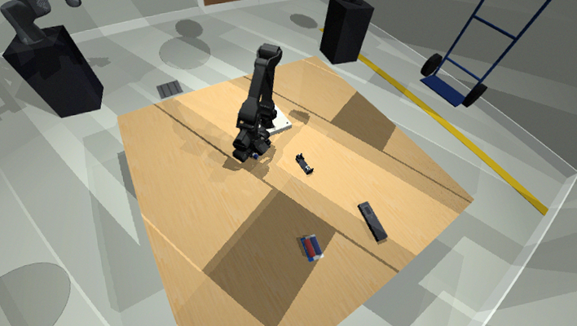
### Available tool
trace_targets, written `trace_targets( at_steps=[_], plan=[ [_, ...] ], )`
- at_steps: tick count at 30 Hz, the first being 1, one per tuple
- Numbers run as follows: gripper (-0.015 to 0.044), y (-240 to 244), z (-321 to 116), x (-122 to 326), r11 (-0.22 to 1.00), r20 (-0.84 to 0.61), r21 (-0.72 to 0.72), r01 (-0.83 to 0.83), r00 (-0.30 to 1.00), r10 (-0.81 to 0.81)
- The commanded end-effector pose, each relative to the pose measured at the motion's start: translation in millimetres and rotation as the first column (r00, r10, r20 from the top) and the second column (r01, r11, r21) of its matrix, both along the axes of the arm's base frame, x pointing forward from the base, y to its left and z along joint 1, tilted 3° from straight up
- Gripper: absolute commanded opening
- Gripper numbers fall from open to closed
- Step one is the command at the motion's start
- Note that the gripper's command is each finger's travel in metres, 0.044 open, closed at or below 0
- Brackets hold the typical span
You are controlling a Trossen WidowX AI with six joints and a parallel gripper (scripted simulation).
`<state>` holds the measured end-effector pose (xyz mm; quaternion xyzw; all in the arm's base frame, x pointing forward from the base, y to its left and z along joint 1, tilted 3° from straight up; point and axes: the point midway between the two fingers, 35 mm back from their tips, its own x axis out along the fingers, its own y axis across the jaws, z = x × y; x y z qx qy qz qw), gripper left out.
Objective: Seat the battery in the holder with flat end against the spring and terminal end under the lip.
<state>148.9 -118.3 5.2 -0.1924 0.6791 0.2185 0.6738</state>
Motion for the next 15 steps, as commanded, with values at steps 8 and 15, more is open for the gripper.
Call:
trace_targets(
  at_steps=[8, 15],
  plan=[
    [0.0072, -4.2, 15.1, 1.3, 1.000, -0.003, -0.010, 0.014, 1.000, -0.014],
    [0.0072, -2.0, 49.1, 0.7, 1.000, -0.004, -0.001, -0.005, 1.000, 0.005]
  ],
)
